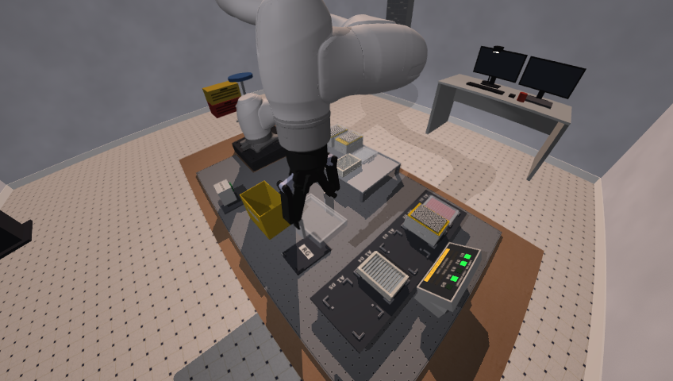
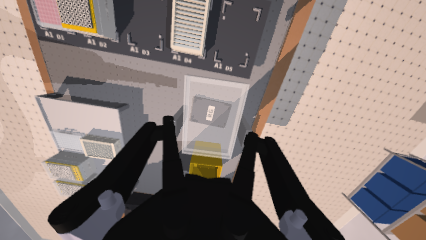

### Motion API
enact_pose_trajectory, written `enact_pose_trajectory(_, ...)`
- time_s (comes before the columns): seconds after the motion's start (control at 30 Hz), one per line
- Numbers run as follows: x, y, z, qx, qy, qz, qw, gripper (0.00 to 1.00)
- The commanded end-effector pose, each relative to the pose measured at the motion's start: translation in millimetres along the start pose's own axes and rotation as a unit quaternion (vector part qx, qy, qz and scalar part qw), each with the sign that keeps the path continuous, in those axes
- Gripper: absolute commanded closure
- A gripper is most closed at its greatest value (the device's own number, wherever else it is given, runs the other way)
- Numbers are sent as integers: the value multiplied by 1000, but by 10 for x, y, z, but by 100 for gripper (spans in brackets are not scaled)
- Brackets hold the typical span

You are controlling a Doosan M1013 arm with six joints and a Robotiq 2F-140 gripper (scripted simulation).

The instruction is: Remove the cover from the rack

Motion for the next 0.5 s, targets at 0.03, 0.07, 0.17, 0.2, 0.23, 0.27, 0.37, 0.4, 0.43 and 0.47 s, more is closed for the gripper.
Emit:
enact_pose_trajectory(0.03,16,181,-20,6,-3,-2,1000,100)
enact_pose_trajectory(0.07,16,231,-28,6,-3,-2,1000,100)
enact_pose_trajectory(0.17,17,265,-33,6,-3,-2,1000,100)
enact_pose_trajectory(0.2,17,265,-33,6,-3,-2,1000,100)
enact_pose_trajectory(0.23,17,265,-33,6,-3,-2,1000,100)
enact_pose_trajectory(0.27,17,265,-33,6,-3,-2,1000,100)
enact_pose_trajectory(0.37,17,265,-33,6,-3,-2,1000,100)
enact_pose_trajectory(0.4,16,272,17,6,-3,-2,1000,100)
enact_pose_trajectory(0.43,16,279,66,6,-3,-2,1000,100)
enact_pose_trajectory(0.47,16,286,116,6,-3,-2,1000,100)
Point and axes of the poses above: the point where the finger pads meet when closed, its own x axis out along the fingers, its own y axis across the jaws, z = x × y, the point moved 3 cm from there along -x, back along the fingers, and after that the axes turned 12 degrees about x, right-handed, at the moved point
